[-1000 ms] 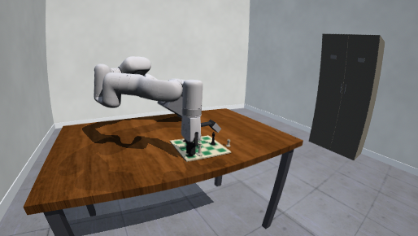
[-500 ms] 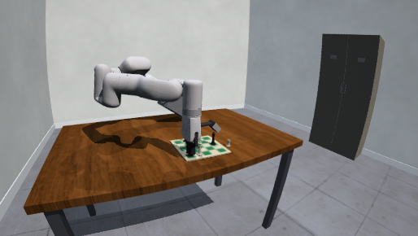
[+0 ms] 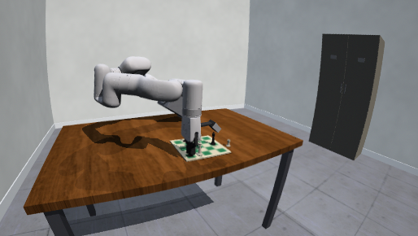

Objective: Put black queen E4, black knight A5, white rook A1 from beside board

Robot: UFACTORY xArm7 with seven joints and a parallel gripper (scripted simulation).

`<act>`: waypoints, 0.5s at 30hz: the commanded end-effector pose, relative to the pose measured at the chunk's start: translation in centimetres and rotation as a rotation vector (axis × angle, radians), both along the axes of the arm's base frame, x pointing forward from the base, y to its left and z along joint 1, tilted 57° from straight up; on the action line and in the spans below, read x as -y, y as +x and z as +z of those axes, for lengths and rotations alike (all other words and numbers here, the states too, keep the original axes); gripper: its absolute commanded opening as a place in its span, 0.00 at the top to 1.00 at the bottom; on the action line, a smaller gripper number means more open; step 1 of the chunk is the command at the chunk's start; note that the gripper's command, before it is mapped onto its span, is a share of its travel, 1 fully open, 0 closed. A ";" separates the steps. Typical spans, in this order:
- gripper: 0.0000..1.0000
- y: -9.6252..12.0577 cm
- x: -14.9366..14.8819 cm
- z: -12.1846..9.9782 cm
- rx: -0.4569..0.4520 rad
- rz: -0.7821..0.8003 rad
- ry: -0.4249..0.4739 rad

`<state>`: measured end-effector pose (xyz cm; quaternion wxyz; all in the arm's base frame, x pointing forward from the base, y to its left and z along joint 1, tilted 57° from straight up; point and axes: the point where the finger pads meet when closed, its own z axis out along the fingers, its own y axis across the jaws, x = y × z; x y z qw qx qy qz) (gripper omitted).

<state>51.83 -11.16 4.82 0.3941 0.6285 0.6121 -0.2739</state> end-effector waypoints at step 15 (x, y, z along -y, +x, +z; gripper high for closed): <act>0.63 0.1 -0.3 0.1 0.002 0.004 0.002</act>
